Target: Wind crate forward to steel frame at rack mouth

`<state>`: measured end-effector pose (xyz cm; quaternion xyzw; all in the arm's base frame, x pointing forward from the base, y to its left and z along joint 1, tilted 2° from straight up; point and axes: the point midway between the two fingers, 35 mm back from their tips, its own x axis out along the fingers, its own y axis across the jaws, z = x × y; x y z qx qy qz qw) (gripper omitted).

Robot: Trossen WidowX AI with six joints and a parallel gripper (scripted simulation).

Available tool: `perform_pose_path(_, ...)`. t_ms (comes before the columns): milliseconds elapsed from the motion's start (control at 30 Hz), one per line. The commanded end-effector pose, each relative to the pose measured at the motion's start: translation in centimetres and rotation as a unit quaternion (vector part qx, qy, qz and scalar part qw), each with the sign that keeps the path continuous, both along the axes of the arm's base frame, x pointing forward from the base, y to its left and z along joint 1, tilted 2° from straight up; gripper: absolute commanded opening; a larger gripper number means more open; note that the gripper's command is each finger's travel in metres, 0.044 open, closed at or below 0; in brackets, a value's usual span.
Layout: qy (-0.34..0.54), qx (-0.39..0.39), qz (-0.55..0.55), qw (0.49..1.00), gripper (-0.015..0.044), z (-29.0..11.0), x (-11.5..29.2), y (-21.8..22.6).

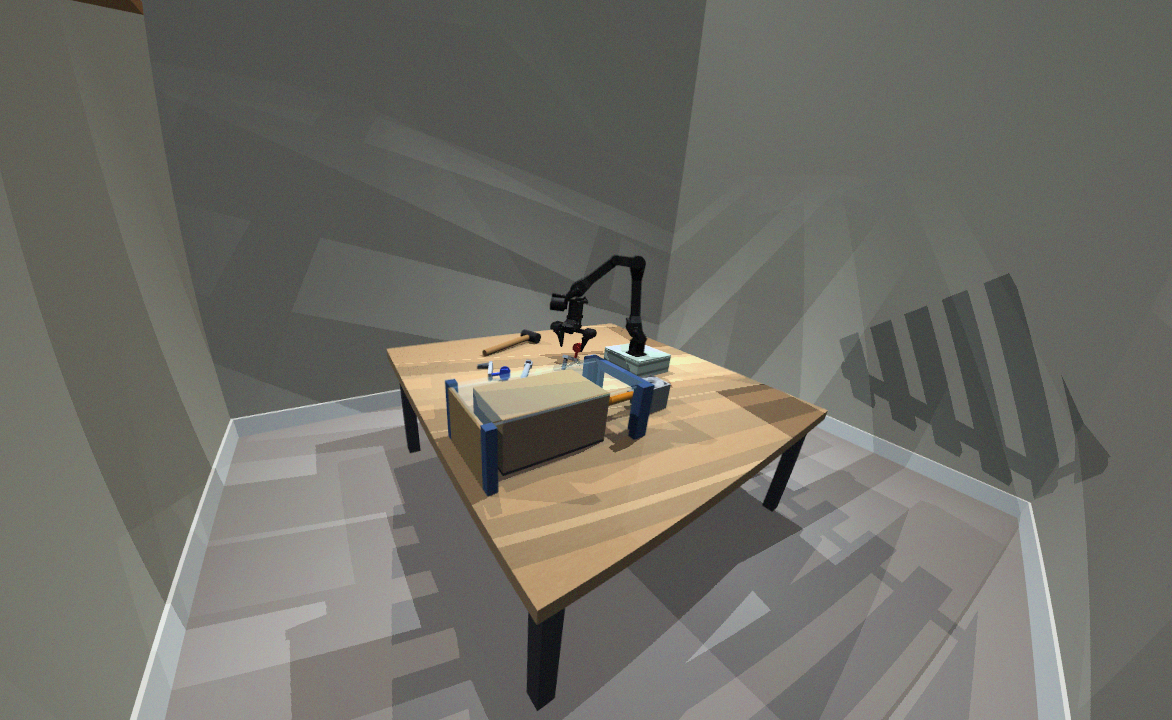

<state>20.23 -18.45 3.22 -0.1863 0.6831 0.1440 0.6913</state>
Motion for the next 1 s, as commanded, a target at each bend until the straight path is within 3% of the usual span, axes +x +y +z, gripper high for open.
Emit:
perform_pose_path(0,0.010,0.006,0.003,1.000,0.0440,-1.9,-0.4,0.2)
perform_pose_path(900,0.010,0.006,0.003,1.000,0.0440,-5.5,-0.4,0.0)
perform_pose_path(967,0.005,0.004,0.000,1.000,0.0387,-5.0,-0.2,-0.1)
